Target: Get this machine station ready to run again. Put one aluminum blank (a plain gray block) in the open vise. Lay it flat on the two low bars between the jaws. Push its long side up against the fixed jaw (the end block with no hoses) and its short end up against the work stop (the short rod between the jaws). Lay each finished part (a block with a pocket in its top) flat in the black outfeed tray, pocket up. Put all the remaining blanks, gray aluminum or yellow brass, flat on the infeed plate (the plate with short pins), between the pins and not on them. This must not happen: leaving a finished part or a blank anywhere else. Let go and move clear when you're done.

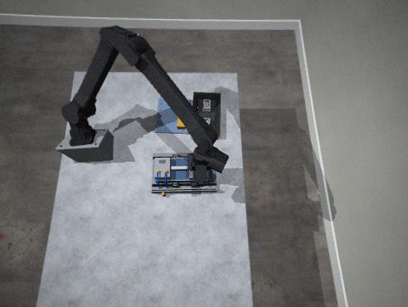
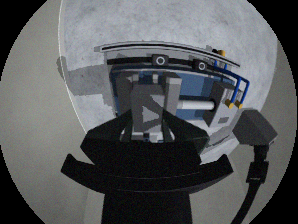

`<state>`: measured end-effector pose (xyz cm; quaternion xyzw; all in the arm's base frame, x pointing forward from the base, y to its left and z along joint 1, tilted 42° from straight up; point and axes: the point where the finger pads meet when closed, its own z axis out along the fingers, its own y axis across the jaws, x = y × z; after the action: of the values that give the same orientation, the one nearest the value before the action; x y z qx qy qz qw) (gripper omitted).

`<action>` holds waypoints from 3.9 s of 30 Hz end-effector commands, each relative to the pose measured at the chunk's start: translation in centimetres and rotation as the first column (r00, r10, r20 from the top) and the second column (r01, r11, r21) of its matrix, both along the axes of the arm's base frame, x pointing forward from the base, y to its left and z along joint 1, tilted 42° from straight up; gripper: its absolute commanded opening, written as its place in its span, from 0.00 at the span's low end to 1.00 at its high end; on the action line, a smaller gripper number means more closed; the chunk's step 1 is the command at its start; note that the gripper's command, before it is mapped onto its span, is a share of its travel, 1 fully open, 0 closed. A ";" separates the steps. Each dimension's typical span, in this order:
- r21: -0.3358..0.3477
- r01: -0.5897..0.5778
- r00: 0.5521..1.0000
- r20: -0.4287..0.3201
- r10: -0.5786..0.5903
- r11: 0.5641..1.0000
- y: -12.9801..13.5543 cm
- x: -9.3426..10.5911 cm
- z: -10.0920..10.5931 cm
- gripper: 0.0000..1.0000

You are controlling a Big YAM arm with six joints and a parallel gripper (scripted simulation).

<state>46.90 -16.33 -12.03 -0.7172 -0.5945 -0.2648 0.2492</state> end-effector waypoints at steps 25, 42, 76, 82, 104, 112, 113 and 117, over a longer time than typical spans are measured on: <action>-0.026 0.012 0.999 0.040 -0.011 1.000 -0.6 1.6 1.3 0.00; -0.026 0.001 0.999 0.040 0.000 1.000 0.0 1.7 1.5 0.00; -0.026 0.000 0.999 0.040 0.001 1.000 0.0 1.7 1.5 0.00; -0.026 0.000 0.999 0.041 0.001 1.000 0.0 1.7 1.5 0.00; -0.033 -0.010 0.998 0.057 0.011 0.999 -0.1 2.3 1.9 0.00; -0.039 -0.017 0.997 0.071 0.019 0.999 -0.3 2.9 2.2 0.00; -0.040 -0.017 0.997 0.072 0.020 0.999 -0.3 2.9 2.3 0.00; -0.041 -0.020 0.997 0.076 0.023 0.999 -0.3 3.1 2.4 0.00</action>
<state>46.94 -15.93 -12.02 -0.7187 -0.5918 -0.2633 0.2528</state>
